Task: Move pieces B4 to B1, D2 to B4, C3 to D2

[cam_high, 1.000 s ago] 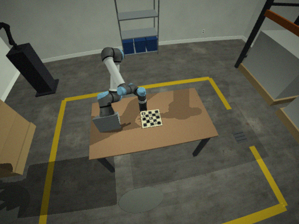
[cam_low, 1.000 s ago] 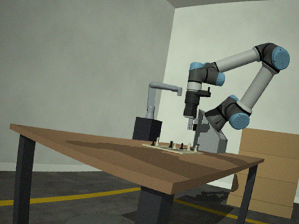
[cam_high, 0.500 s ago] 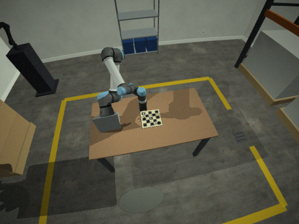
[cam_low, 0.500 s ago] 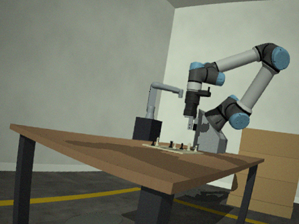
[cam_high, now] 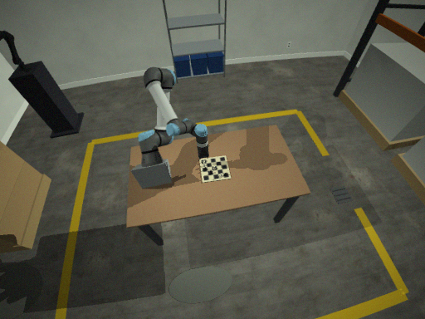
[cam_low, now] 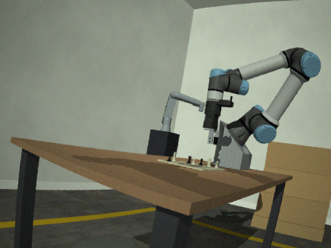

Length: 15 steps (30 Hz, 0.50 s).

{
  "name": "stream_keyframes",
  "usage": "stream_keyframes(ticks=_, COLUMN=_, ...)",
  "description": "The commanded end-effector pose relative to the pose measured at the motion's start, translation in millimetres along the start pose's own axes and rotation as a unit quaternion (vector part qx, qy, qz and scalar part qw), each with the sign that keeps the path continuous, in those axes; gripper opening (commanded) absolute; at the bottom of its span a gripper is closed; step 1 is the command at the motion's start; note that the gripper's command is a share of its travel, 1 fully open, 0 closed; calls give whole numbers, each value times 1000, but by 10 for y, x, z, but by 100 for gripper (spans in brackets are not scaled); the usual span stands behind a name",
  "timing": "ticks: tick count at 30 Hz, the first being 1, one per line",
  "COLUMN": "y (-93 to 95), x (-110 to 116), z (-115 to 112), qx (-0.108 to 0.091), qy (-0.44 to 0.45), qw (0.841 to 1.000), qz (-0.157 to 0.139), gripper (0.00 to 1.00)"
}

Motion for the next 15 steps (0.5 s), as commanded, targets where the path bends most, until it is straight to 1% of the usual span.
stream_keyframes(ticks=1, y=-3, x=5, z=2, qx=1, qy=-14, qw=1000, qz=0, gripper=100)
stream_keyframes(ticks=9, y=-1, x=19, z=-2, qx=1, qy=-65, qw=998, qz=0, gripper=100)
stream_keyframes(ticks=11, y=-1, x=19, z=-2, qx=1, qy=-65, qw=998, qz=0, gripper=100)
stream_keyframes(ticks=15, y=0, x=32, z=-5, qx=1, qy=-104, qw=995, qz=0, gripper=100)
Point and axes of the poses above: the point where the finger pads meet when closed, its own y axis out along the fingers, its own z axis across the jaws, x = y × z, the point moved 1 cm from there along -y, back along the fingers, and after that the axes turned 12 degrees about y, right-handed, at the moved point
